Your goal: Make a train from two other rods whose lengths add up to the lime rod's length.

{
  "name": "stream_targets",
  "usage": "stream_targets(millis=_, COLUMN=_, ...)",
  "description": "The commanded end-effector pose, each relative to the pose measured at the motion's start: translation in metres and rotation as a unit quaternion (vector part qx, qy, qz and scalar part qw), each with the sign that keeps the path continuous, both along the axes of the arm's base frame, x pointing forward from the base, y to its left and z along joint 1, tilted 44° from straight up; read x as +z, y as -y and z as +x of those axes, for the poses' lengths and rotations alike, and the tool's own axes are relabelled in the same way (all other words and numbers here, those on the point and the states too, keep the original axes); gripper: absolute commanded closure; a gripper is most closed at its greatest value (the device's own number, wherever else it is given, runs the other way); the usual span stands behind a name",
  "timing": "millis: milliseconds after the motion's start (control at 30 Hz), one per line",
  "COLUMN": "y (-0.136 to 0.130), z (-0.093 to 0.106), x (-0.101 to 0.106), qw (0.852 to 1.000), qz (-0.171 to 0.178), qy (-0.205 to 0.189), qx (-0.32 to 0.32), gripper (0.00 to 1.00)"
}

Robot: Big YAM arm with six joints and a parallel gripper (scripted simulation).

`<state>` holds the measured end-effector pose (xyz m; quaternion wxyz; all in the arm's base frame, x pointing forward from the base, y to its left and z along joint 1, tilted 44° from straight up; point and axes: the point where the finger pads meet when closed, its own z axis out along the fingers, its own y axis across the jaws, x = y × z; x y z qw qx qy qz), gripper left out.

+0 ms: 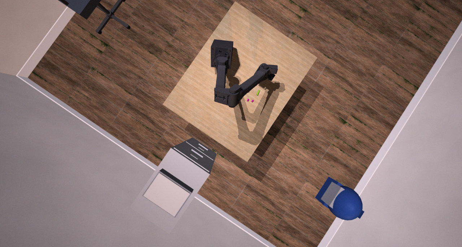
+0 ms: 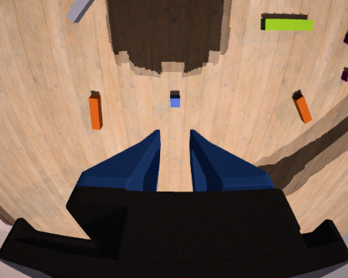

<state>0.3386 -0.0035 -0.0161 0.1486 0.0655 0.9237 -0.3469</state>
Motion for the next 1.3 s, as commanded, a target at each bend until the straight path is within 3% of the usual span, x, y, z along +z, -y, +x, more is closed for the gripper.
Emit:
stream_targets(millis=0, y=-0.002, z=0.009, x=0.006, qw=1.000, qz=0.004, qy=0.016, qx=-0.004, gripper=0.77)
stream_targets(millis=900, y=-0.001, z=0.009, x=0.005, qw=1.000, qz=0.004, qy=0.016, qx=-0.004, gripper=0.77)
stream_targets(millis=1267, y=0.008, z=0.002, x=-0.007, qw=1.000, qz=-0.002, qy=0.000, qx=-0.002, gripper=0.77)
